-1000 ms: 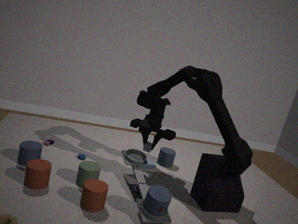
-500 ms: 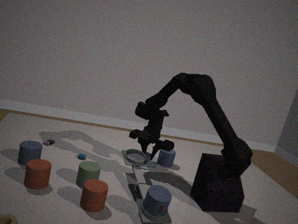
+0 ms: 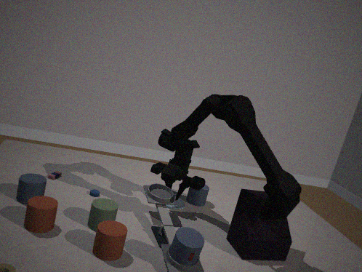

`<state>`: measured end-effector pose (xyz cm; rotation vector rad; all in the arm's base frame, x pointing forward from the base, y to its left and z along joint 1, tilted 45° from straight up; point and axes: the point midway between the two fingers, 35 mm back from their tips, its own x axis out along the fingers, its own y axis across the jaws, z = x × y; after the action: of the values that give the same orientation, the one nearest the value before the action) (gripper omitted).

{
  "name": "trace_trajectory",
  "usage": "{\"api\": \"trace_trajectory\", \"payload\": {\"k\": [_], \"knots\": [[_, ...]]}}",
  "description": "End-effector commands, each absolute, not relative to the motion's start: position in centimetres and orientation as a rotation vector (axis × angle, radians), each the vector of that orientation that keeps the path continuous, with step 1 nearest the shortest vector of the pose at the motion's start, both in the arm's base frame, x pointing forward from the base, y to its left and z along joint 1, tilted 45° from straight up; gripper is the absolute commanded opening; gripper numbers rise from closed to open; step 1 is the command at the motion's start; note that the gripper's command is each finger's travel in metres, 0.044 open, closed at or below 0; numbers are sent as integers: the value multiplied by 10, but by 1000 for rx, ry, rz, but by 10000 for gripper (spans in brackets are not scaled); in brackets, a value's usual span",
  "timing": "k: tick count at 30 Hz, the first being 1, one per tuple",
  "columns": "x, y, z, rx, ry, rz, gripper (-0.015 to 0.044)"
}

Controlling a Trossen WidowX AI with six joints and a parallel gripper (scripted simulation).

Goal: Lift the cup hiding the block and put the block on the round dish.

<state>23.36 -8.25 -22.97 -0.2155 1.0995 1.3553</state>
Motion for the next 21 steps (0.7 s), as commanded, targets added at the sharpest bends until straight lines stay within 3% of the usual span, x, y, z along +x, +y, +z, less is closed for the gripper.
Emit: {"api": "trace_trajectory", "payload": {"k": [1,16,21], "knots": [[233,-83,-230,-215,1099,1356,53],[236,-91,-221,-215,1099,1355,440],[243,-121,-187,-212,1097,1351,440]]}}
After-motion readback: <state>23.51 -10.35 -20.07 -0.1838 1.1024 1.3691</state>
